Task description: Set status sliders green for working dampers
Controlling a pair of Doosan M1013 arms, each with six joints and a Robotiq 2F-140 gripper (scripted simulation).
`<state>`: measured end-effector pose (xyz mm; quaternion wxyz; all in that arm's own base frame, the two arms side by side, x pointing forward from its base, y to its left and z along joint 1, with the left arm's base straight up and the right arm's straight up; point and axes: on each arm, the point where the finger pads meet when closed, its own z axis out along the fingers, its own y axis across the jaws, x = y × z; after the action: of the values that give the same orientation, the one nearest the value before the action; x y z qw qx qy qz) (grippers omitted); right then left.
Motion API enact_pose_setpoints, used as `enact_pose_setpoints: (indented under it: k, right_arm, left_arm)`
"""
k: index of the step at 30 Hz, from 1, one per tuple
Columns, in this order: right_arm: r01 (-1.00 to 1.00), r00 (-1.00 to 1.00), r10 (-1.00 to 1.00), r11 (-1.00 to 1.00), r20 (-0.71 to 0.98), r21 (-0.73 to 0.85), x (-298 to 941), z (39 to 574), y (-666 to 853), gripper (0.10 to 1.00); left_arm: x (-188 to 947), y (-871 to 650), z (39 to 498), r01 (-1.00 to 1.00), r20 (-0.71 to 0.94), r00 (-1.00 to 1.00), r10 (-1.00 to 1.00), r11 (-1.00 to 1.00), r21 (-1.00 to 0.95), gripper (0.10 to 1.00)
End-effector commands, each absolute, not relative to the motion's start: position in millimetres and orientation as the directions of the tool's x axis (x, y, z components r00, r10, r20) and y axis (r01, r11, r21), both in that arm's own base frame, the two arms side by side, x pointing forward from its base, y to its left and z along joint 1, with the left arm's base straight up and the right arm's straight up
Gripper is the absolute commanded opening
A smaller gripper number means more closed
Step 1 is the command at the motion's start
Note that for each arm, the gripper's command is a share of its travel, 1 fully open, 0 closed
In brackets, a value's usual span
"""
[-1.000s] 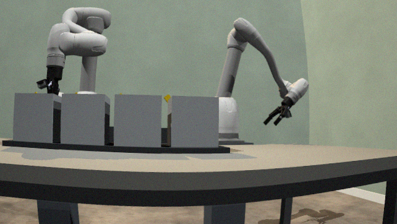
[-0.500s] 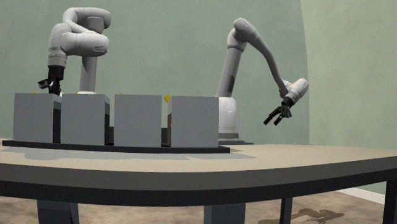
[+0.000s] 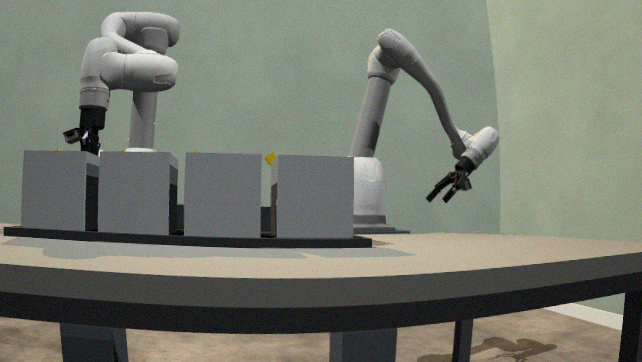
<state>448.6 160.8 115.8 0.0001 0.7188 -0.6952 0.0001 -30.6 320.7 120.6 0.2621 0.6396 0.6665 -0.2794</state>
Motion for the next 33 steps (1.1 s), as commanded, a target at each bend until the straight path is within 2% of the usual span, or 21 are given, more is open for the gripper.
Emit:
enact_pose_setpoints:
  k: [1, 33]
  right_arm:
    - [-0.999, 0.033, -0.999, -0.033, 0.000, -0.001, 448.9, 116.2, 162.0, 0.099]
    - [-0.999, 0.033, -0.999, -0.033, 0.000, -0.001, 448.7, 116.2, 167.2, 0.099]
  left_arm:
    - [-30.7, 321.0, 121.0, 0.999, -0.706, -0.045, 0.707, 0.026, -0.038, 1.000]
    - [-30.7, 321.0, 121.0, 0.999, -0.706, -0.045, 0.707, 0.026, -0.038, 1.000]
